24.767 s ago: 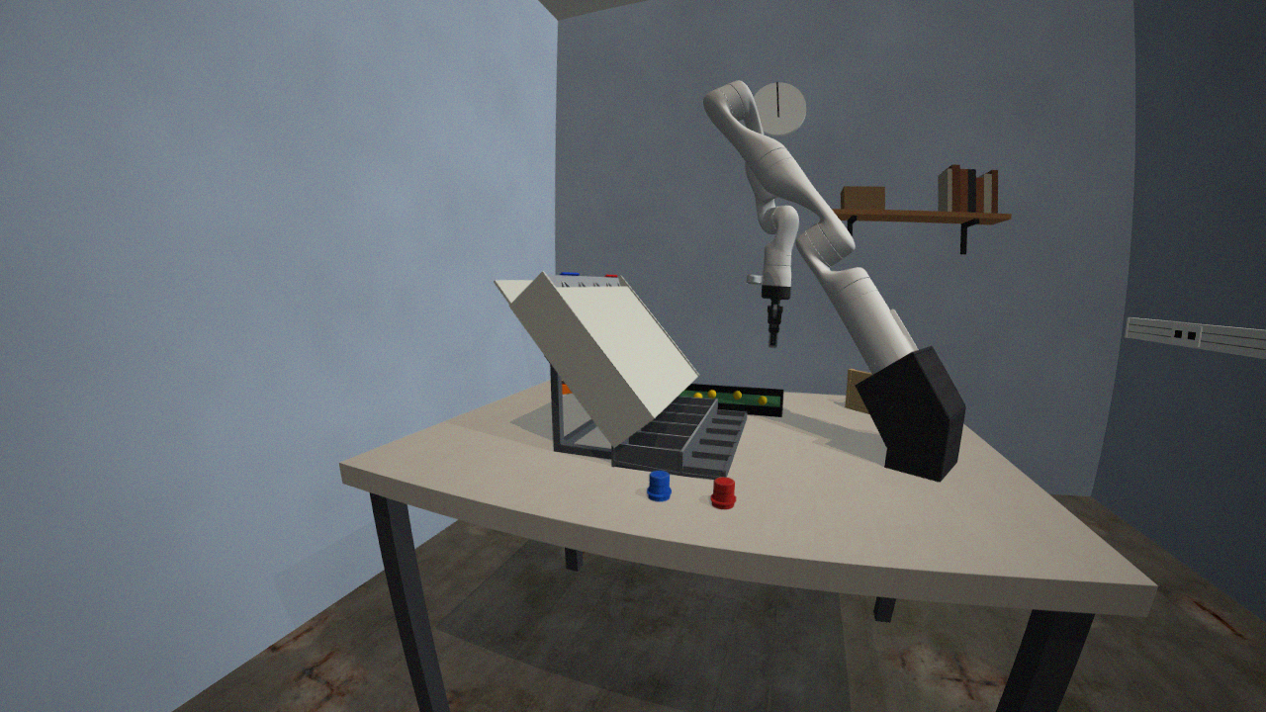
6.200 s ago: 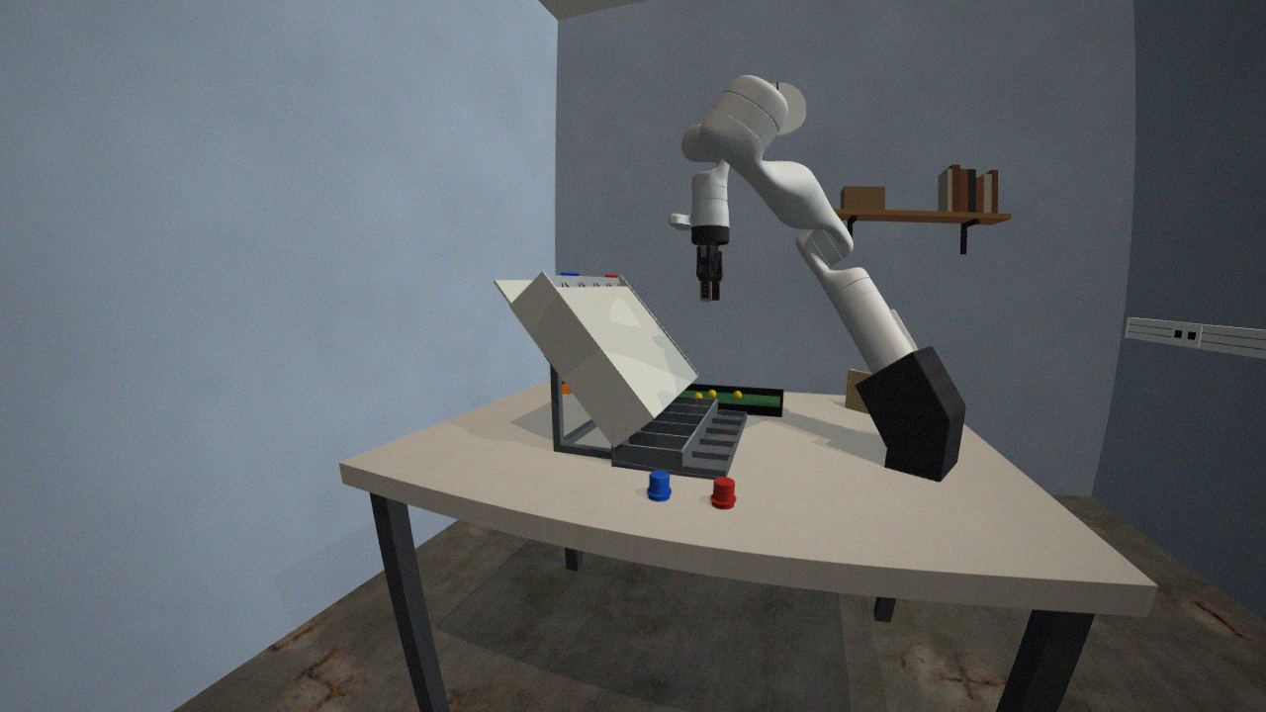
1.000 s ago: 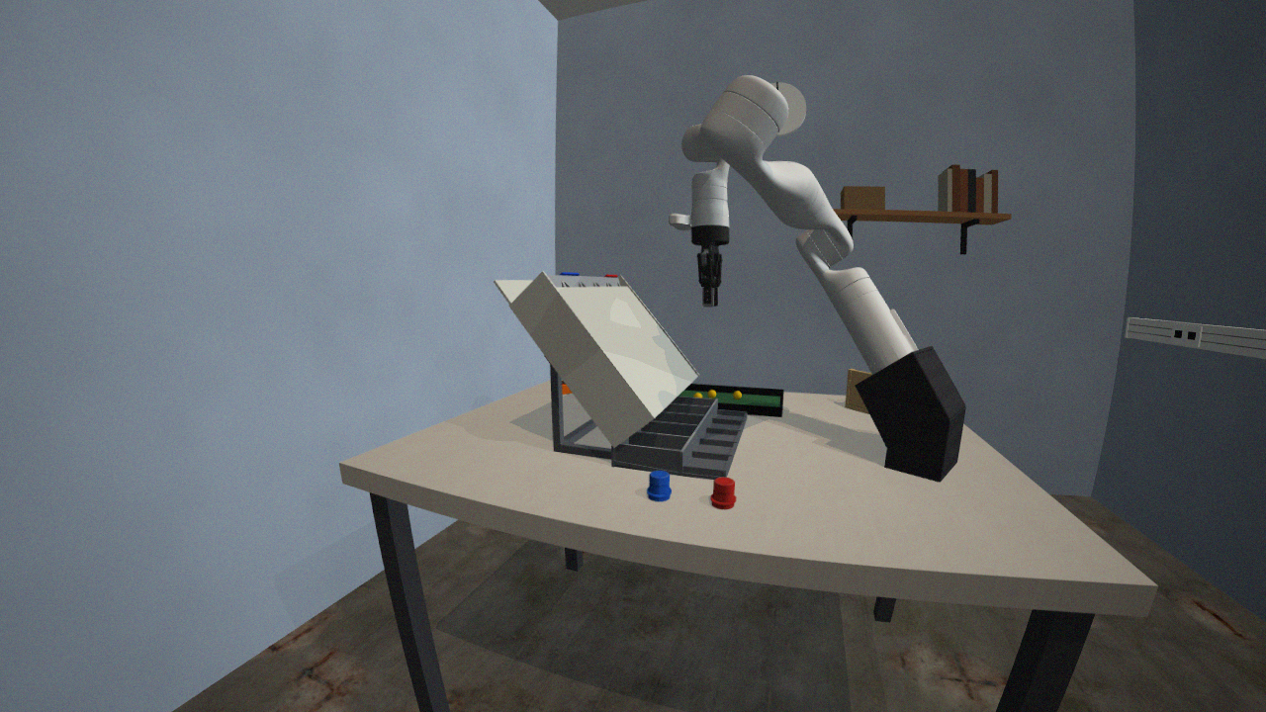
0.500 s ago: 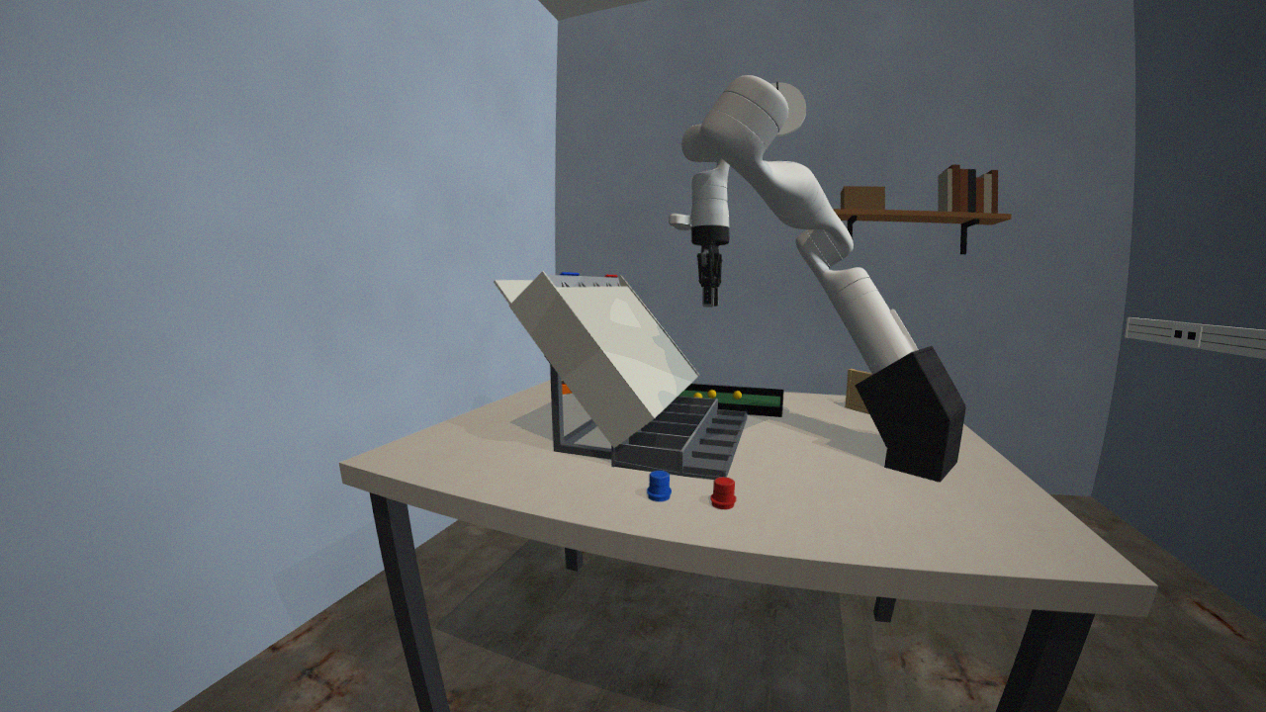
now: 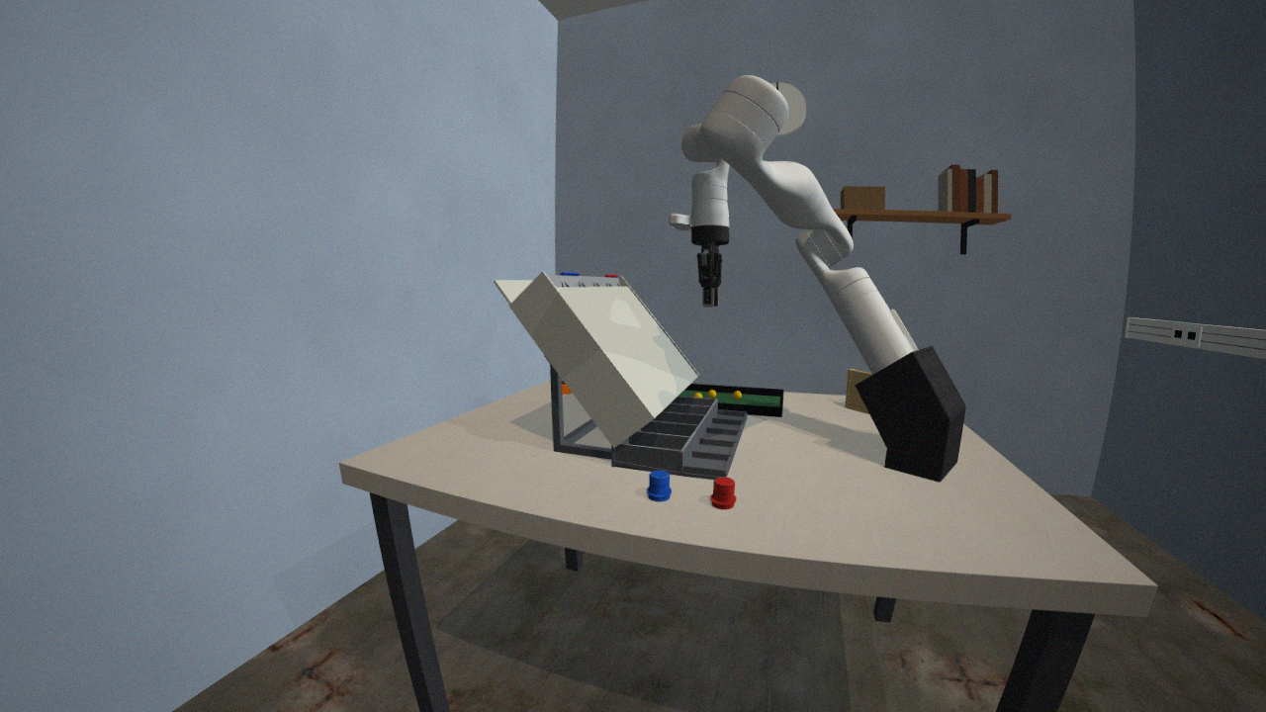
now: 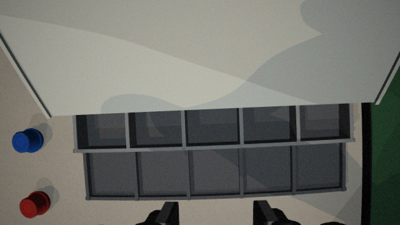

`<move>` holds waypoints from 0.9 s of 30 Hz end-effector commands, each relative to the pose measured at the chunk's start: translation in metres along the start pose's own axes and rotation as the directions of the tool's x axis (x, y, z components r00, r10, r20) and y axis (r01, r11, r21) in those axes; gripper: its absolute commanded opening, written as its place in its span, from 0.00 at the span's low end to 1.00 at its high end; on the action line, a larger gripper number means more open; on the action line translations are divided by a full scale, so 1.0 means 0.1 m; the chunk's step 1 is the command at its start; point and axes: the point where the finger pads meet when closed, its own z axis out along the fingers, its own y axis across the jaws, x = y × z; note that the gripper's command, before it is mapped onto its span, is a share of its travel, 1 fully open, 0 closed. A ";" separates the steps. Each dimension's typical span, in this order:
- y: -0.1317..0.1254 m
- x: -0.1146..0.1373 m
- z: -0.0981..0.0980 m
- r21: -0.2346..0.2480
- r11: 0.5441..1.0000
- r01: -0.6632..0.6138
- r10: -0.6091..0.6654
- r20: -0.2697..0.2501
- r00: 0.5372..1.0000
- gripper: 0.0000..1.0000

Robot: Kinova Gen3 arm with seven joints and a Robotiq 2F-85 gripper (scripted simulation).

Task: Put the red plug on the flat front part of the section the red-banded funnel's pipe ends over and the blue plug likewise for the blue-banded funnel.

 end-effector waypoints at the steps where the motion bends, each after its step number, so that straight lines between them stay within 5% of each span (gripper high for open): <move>1: 0.00 0.00 0.00 0.000 1.000 0.000 0.000 -0.001 1.000 0.50; 8: 0.00 0.00 0.00 0.000 1.000 0.000 0.000 -0.001 1.000 0.50; 9: 0.61 -0.01 0.34 0.000 1.000 0.000 0.000 -0.001 1.000 0.50; 19: 1.31 -0.02 0.73 0.000 1.000 0.000 0.000 -0.001 1.000 0.50; 25: 1.31 -0.02 0.73 0.000 1.000 0.000 0.000 -0.001 1.000 0.50; 26: 1.76 -0.03 0.99 -0.031 0.999 0.043 -0.042 0.011 0.999 0.50; 27: 1.76 -0.03 0.99 -0.031 0.999 0.043 -0.042 0.011 0.999 0.50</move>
